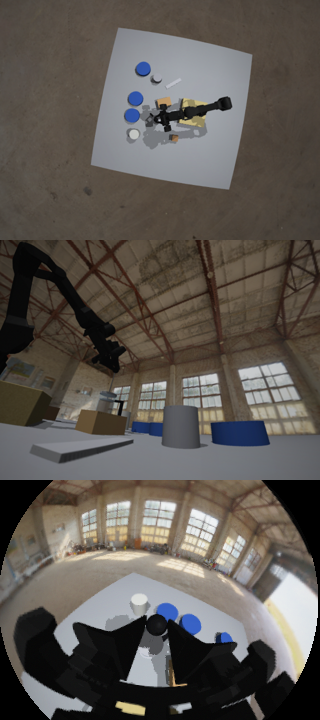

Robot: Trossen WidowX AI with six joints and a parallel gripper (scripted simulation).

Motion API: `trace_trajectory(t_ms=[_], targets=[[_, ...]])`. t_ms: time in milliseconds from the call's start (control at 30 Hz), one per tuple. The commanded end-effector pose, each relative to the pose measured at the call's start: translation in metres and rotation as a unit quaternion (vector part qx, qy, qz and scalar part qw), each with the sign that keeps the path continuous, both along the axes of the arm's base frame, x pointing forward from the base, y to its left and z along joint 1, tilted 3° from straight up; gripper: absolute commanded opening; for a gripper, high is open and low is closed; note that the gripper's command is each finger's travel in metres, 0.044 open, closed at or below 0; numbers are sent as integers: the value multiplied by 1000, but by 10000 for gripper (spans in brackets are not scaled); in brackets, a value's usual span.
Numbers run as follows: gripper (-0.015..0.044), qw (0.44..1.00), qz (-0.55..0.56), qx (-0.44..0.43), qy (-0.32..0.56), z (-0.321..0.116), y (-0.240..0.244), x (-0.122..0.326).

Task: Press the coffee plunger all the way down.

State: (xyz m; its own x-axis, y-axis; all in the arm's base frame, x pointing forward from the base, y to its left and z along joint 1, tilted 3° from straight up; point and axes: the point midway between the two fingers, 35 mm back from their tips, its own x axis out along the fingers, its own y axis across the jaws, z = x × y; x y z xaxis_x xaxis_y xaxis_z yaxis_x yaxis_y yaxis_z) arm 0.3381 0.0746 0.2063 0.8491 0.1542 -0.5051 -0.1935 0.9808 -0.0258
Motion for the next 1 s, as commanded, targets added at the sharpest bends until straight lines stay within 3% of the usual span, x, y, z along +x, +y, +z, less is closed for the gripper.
trace_trajectory(t_ms=[0, 967], targets=[[119, 1000, 2, -3, 8, -13, 0, 1], [119, 1000, 2, -3, 8, -61, 0, 7]])
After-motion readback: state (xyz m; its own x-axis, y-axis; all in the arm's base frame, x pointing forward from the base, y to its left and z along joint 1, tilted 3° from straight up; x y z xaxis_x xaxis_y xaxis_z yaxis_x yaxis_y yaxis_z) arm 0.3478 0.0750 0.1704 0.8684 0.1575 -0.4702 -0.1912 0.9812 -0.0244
